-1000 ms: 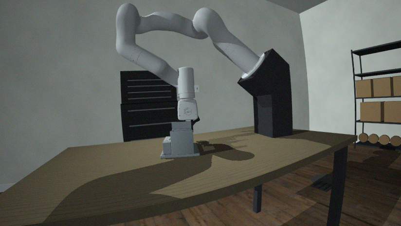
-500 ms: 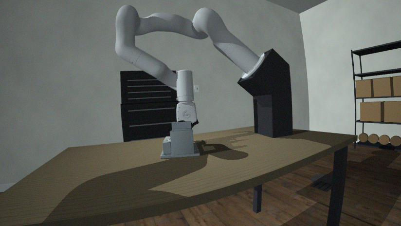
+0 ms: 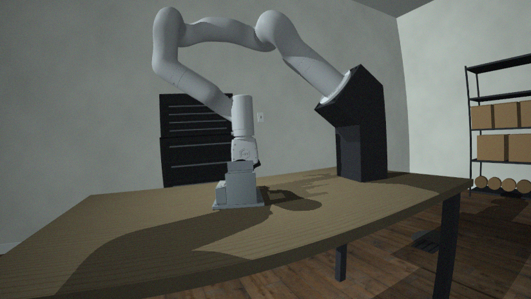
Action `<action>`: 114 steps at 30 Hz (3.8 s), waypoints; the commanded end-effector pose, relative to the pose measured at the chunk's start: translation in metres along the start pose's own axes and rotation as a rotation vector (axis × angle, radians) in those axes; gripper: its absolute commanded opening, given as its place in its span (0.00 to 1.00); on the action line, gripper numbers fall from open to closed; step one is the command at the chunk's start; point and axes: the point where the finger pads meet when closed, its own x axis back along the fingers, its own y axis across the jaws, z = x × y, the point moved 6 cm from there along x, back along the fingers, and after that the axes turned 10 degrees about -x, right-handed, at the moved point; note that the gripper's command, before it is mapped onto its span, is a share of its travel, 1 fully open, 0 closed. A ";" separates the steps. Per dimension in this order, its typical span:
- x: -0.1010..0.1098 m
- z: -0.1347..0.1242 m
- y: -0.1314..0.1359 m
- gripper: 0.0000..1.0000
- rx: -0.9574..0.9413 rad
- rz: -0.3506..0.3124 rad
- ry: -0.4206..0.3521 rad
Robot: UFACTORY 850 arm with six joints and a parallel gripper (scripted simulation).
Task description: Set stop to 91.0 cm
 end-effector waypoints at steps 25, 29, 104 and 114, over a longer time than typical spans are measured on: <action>-0.003 -0.002 -0.009 0.06 0.000 0.001 0.000; -0.003 -0.002 -0.009 0.06 0.000 0.001 0.000; -0.004 -0.003 -0.016 0.06 0.000 0.001 0.000; -0.004 -0.004 -0.022 0.06 0.000 0.001 0.000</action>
